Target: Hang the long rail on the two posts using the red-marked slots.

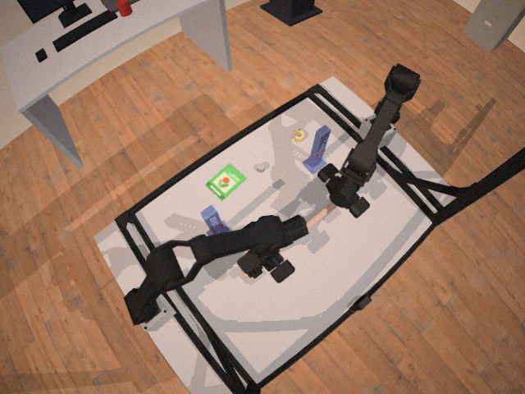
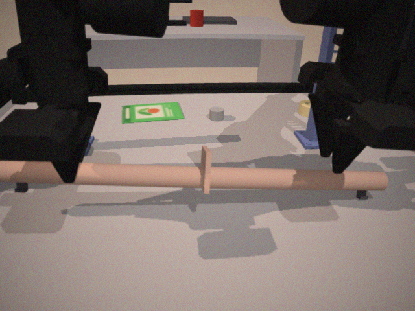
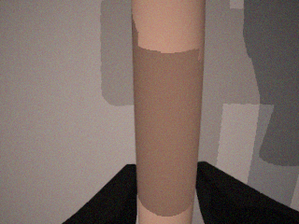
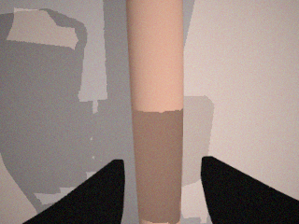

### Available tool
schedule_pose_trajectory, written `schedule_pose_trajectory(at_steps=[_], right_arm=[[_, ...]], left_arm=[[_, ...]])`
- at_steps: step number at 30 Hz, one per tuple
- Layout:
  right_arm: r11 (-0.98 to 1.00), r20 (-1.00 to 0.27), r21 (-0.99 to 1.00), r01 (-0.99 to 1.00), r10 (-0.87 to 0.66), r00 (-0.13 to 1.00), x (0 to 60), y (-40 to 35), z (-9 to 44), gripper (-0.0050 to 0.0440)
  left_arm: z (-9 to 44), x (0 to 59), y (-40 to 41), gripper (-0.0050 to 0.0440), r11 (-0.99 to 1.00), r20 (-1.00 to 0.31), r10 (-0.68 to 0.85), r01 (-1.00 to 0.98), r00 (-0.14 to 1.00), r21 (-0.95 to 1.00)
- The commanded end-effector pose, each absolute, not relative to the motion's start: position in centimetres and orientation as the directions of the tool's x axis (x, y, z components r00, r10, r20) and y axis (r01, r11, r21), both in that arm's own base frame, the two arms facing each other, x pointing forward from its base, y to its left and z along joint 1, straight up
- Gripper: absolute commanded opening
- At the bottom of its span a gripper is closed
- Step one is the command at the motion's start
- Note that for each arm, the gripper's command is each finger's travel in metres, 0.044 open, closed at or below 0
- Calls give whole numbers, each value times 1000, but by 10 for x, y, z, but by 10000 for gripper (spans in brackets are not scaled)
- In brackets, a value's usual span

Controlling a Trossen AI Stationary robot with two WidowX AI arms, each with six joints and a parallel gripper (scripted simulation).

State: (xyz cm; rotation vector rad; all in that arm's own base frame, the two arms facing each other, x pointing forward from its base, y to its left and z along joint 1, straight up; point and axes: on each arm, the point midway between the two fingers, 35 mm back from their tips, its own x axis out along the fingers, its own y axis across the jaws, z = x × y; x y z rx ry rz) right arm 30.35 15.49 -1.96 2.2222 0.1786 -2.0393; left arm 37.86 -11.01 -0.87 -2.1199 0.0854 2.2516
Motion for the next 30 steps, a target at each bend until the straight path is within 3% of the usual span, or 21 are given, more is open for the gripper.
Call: schedule_pose_trajectory(at_steps=[1,22,26,30], right_arm=[[-985,-996,-2,174,17,87,302,154,-21,160],[-985,-996,-2,174,17,87,302,153,-50,160],[-985,-996,-2,174,17,87,304,154,-50,64],[-985,-996,-2,174,17,87,304,154,-50,64]], left_arm=[[-8,378,-110,0,-997,-998,1,-74,-62,3],[-8,378,-110,0,-997,-998,1,-74,-62,3],[-8,378,-110,0,-997,-998,1,-74,-62,3],[-8,378,-110,0,-997,-998,1,-74,-62,3]])
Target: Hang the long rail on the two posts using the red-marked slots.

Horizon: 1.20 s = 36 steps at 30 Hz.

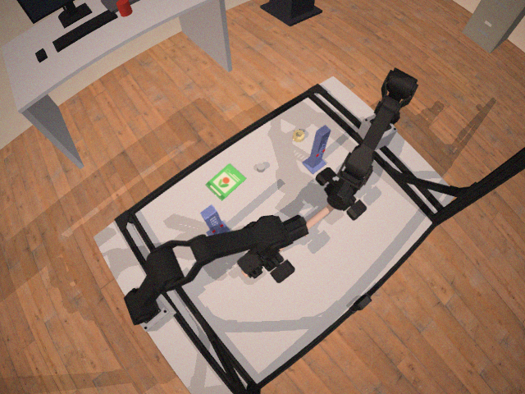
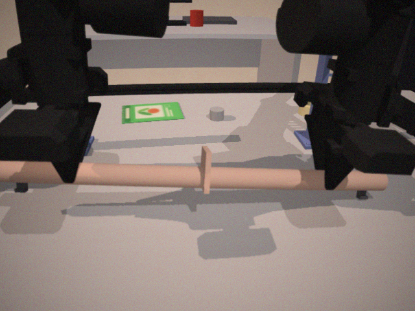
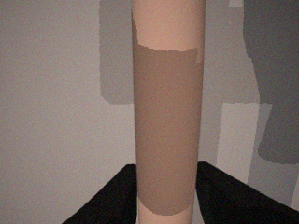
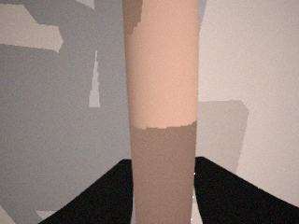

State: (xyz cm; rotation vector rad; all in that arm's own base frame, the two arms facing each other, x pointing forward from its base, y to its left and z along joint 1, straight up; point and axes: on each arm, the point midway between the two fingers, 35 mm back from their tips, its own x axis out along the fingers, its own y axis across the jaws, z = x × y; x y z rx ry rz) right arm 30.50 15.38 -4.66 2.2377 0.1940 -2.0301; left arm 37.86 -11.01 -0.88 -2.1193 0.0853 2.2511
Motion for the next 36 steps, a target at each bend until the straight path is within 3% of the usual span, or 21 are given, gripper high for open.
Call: schedule_pose_trajectory(at_steps=[1,3,27,36], right_arm=[[-985,-996,-2,174,17,87,304,154,-50,40],[-985,-996,-2,174,17,87,304,154,-50,0],[-985,-996,-2,174,17,86,304,154,-50,0],[-986,-999,-2,170,7,31,304,153,-26,0]], left_arm=[[-8,378,-110,0,-997,-998,1,-74,-62,3],[-8,378,-110,0,-997,-998,1,-74,-62,3],[-8,378,-110,0,-997,-998,1,-74,-60,3],[-6,379,-109,0,-997,-1000,-6,-76,3,6]])
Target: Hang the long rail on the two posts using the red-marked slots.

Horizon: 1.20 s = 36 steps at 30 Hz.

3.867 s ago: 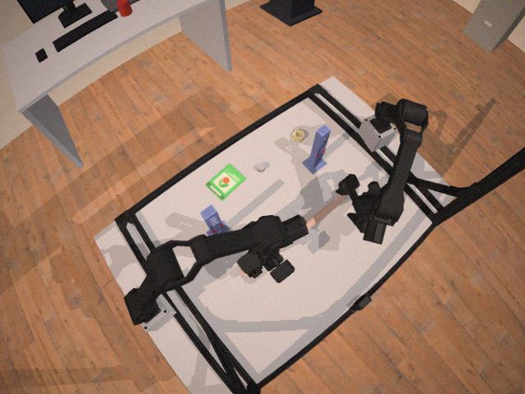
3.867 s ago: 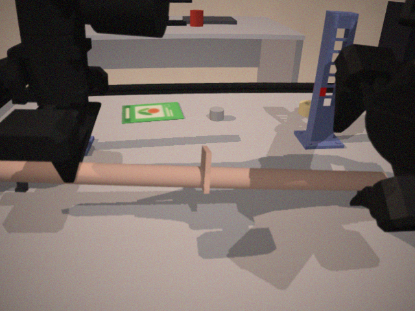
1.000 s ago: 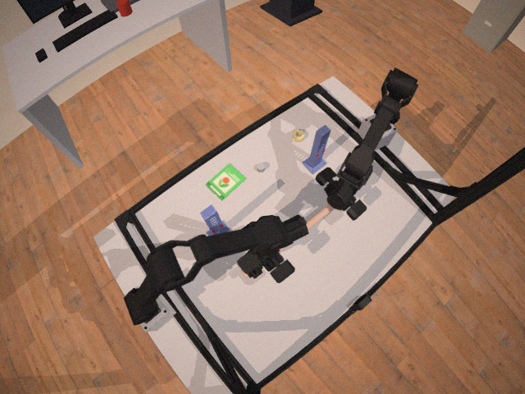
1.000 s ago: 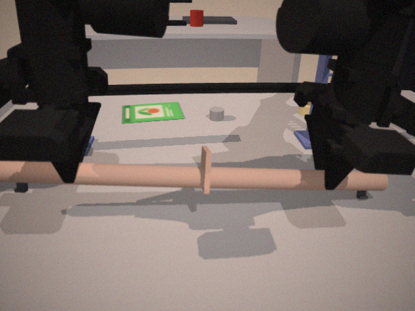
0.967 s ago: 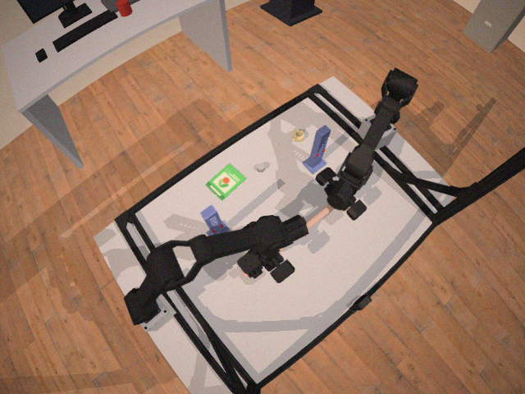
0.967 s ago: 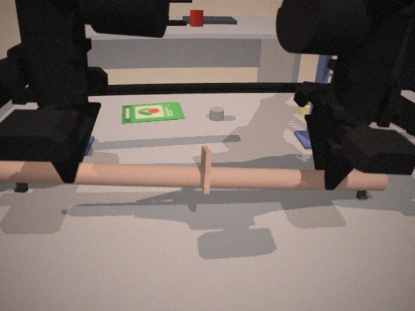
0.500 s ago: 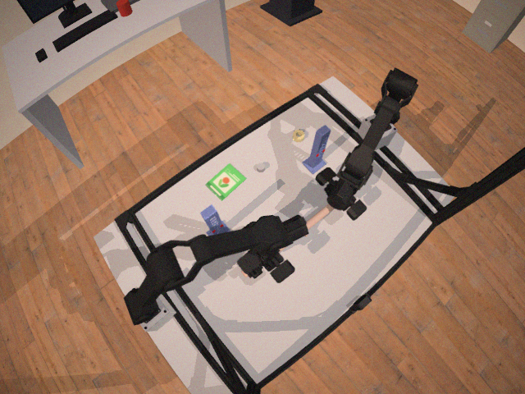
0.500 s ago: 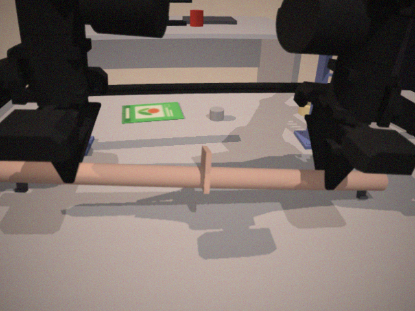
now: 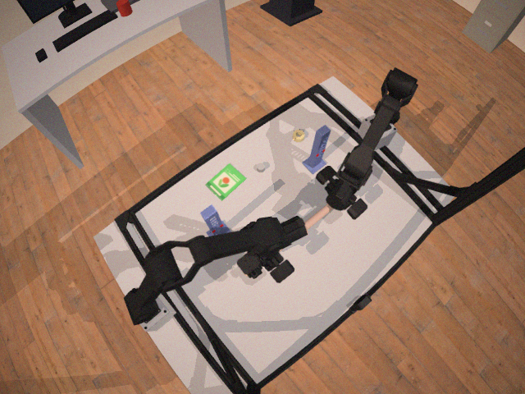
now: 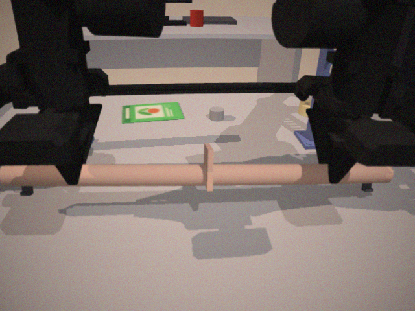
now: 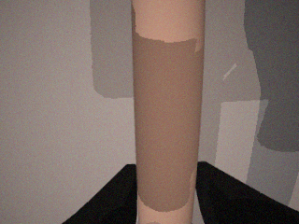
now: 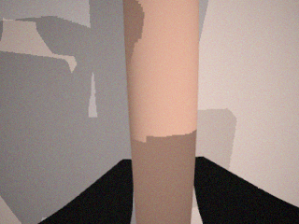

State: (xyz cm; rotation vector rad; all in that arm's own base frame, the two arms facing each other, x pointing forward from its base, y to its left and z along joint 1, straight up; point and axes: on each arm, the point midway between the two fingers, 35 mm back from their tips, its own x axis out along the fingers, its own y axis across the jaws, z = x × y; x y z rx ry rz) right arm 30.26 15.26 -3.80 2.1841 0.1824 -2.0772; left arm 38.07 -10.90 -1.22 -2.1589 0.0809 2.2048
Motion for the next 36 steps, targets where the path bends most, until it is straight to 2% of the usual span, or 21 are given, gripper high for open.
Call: schedule_pose_trajectory(at_steps=[1,36], right_arm=[[-986,-1000,-2,169,6,24,304,153,-23,0],[-986,-1000,-2,169,5,17,304,153,-32,0]], left_arm=[[-6,378,-109,0,-997,-1000,-7,-76,11,7],[-18,378,-109,0,-997,-1000,-8,-76,16,6]])
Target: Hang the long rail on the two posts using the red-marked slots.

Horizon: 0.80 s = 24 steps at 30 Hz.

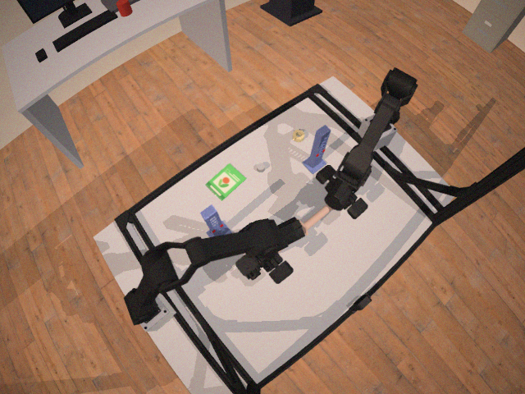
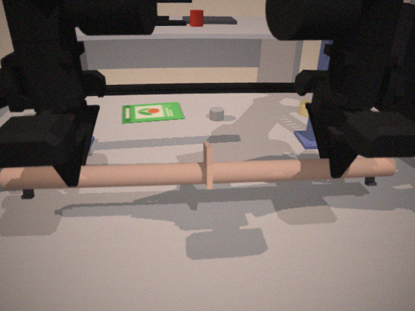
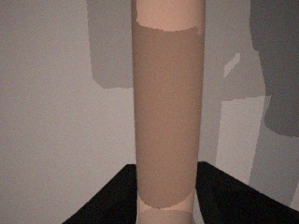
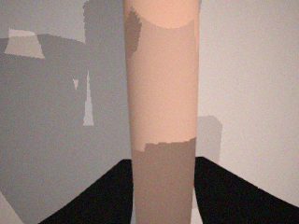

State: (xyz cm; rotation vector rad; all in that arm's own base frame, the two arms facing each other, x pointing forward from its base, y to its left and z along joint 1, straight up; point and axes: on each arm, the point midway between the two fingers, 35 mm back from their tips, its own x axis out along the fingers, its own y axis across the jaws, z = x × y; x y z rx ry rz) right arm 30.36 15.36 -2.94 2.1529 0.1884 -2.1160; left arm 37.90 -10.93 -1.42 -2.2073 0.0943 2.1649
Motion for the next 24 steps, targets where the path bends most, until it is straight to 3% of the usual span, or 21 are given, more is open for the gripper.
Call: schedule_pose_trajectory(at_steps=[1,24], right_arm=[[-986,-1000,-2,169,4,16,304,153,-32,0],[-985,-1000,-1,170,3,11,304,154,-47,0]], left_arm=[[-18,378,-109,0,-997,-1000,-7,-76,16,6],[-33,379,-109,0,-997,-1000,-5,-76,10,4]])
